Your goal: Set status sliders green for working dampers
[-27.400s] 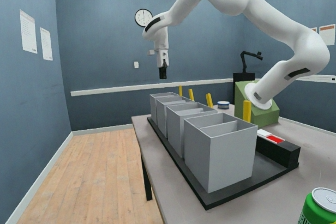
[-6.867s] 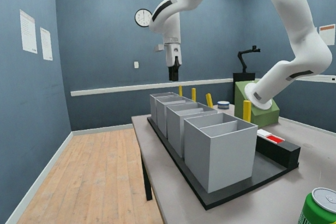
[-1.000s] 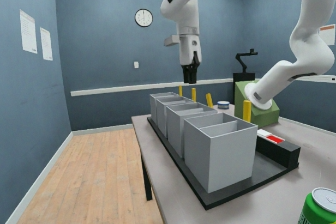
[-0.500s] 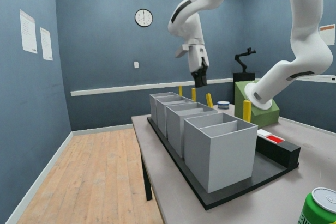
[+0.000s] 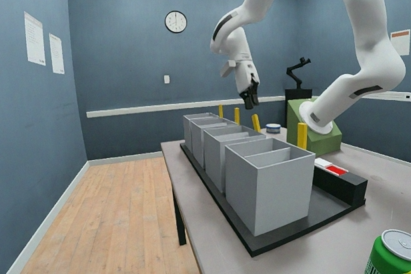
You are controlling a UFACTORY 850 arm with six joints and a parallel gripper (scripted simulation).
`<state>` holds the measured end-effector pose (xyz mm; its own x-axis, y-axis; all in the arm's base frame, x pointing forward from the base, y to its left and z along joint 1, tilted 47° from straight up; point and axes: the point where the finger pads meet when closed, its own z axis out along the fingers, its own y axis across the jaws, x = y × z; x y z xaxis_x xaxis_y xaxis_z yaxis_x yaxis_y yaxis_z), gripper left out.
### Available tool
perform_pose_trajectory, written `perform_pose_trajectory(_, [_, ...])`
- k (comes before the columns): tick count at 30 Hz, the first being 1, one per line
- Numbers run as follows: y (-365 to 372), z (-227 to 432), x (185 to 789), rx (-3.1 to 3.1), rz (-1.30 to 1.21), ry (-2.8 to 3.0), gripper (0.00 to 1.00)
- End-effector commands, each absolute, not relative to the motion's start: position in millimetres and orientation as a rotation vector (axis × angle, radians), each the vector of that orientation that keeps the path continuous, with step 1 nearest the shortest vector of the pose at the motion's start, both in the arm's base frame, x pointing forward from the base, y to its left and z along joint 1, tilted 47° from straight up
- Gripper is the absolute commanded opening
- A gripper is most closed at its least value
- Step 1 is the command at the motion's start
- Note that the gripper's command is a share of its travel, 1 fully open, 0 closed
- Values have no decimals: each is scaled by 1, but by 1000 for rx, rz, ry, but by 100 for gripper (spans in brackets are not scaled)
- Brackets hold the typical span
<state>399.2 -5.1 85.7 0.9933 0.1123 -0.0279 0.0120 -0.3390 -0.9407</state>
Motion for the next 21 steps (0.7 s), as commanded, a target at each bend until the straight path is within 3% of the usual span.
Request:
perform_pose_trajectory(1, [-6,85,399,-1913,101,-89,39])
perform_pose_trajectory(21, [5,81,398,-1913,101,-90,39])
